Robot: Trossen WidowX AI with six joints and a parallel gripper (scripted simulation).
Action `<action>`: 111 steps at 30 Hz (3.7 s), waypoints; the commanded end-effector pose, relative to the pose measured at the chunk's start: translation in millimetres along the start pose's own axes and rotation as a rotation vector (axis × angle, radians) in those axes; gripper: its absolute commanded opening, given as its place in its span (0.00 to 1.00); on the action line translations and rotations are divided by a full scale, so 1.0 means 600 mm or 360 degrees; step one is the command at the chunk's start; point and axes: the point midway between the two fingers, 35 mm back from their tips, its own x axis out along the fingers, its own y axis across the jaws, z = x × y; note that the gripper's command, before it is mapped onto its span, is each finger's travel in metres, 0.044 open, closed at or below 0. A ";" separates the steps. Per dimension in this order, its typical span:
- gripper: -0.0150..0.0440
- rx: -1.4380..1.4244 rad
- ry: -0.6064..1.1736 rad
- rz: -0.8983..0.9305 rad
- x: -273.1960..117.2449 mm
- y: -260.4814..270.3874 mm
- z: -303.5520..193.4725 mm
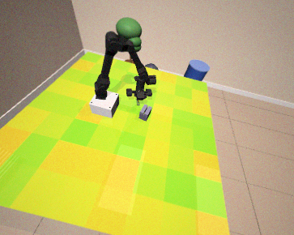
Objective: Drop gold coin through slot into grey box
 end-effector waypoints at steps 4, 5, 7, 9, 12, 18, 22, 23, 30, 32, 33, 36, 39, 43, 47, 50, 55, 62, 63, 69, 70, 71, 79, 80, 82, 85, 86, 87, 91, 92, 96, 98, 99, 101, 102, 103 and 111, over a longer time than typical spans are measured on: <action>0.25 0.0000 -0.0004 0.0020 -0.034 0.008 0.000; 0.25 0.0000 -0.0004 0.0020 -0.038 0.008 0.000; 0.25 0.0000 -0.0004 0.0020 -0.046 0.008 0.000; 0.25 0.0000 -0.0004 0.0020 -0.055 0.008 0.000; 0.25 0.0000 -0.0004 0.0020 -0.067 0.008 0.000; 0.25 0.0000 -0.0004 0.0020 -0.093 0.007 0.000; 0.25 0.0000 -0.0004 0.0020 -0.110 0.005 0.000; 0.25 0.0000 -0.0004 0.0020 -0.115 0.004 0.001; 0.25 0.0000 -0.0003 0.0020 -0.139 0.000 0.001; 0.25 0.0009 -0.0003 0.0020 -0.139 0.000 0.001; 0.25 0.0034 -0.0003 0.0020 -0.139 -0.001 0.001; 0.25 0.0182 -0.0002 0.0020 -0.139 -0.003 -0.001; 0.25 0.0338 -0.0001 0.0020 -0.139 -0.005 -0.003; 0.25 0.0547 0.0000 0.0020 -0.139 -0.008 -0.005; 0.25 0.0756 0.0002 0.0019 -0.139 -0.010 -0.007; 0.25 0.0877 0.0003 0.0019 -0.139 -0.012 -0.009; 0.25 0.0886 0.0003 0.0019 -0.139 -0.012 -0.009; 0.25 0.0886 0.0004 0.0022 -0.140 -0.003 0.006; 0.25 0.0886 0.0004 0.0022 -0.140 -0.001 0.009; 0.25 0.0890 0.0007 0.0025 -0.141 0.010 0.028; 0.25 0.0892 0.0008 0.0026 -0.141 0.012 0.032; 0.25 0.0894 0.0008 0.0026 -0.141 0.014 0.035; 0.25 0.0901 0.0010 0.0029 -0.142 0.026 0.062; 0.25 0.0901 0.0010 0.0029 -0.142 0.028 0.066; 0.25 0.0900 0.0009 0.0029 -0.142 0.031 0.074; 0.25 0.0899 0.0007 0.0030 -0.142 0.035 0.085; 0.25 0.0899 0.0007 0.0030 -0.142 0.036 0.089; 0.25 0.0898 0.0006 0.0030 -0.142 0.037 0.093; 0.25 0.0897 0.0004 0.0031 -0.143 0.042 0.109; 0.25 0.0897 0.0004 0.0031 -0.143 0.043 0.113; 0.25 0.0896 0.0001 0.0031 -0.143 0.047 0.129; 0.25 0.0895 0.0000 0.0031 -0.143 0.049 0.138; 0.25 0.0895 -0.0001 0.0031 -0.143 0.050 0.142; 0.25 0.0894 -0.0002 0.0031 -0.143 0.052 0.150; 0.25 0.0894 -0.0003 0.0031 -0.143 0.052 0.154; 0.25 0.0893 -0.0003 0.0031 -0.143 0.053 0.159; 0.25 0.0890 -0.0009 0.0031 -0.143 0.057 0.193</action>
